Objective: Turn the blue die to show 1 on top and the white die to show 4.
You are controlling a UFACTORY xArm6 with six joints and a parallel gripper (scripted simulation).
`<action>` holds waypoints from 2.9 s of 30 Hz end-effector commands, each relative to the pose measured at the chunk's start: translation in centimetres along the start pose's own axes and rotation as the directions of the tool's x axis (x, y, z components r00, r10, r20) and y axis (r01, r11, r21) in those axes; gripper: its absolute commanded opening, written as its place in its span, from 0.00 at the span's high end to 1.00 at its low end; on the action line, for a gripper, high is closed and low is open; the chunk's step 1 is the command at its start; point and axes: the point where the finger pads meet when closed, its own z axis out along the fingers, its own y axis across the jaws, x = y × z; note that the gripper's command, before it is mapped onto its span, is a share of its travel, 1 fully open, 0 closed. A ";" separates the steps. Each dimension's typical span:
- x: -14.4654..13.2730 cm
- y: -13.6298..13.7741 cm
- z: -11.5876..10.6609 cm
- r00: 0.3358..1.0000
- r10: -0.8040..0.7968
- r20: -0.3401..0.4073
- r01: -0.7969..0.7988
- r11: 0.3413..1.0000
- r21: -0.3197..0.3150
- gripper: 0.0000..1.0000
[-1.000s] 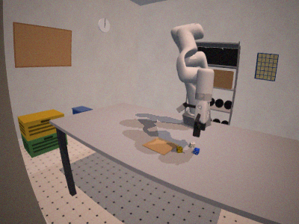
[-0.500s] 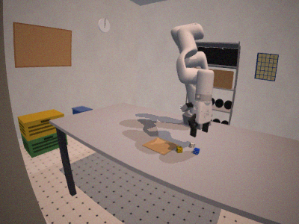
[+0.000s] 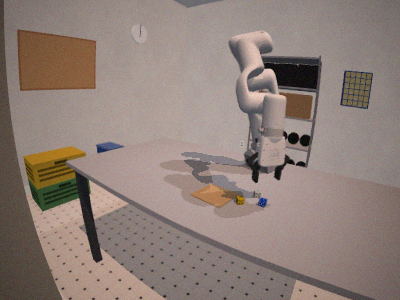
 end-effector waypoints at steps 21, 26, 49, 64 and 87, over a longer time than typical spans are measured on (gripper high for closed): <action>0.1 0.2 0.6 0.789 0.614 0.014 -0.614 0.789 0.017 0.00; 0.1 0.2 0.8 0.720 0.694 0.015 -0.694 0.720 0.015 0.00; 0.2 0.3 0.9 0.613 0.790 0.017 -0.790 0.612 0.012 0.58; 0.2 0.3 0.9 0.613 0.790 0.017 -0.790 0.612 0.012 0.58; 0.2 0.3 1.3 0.612 0.790 0.018 -0.791 0.612 0.013 0.58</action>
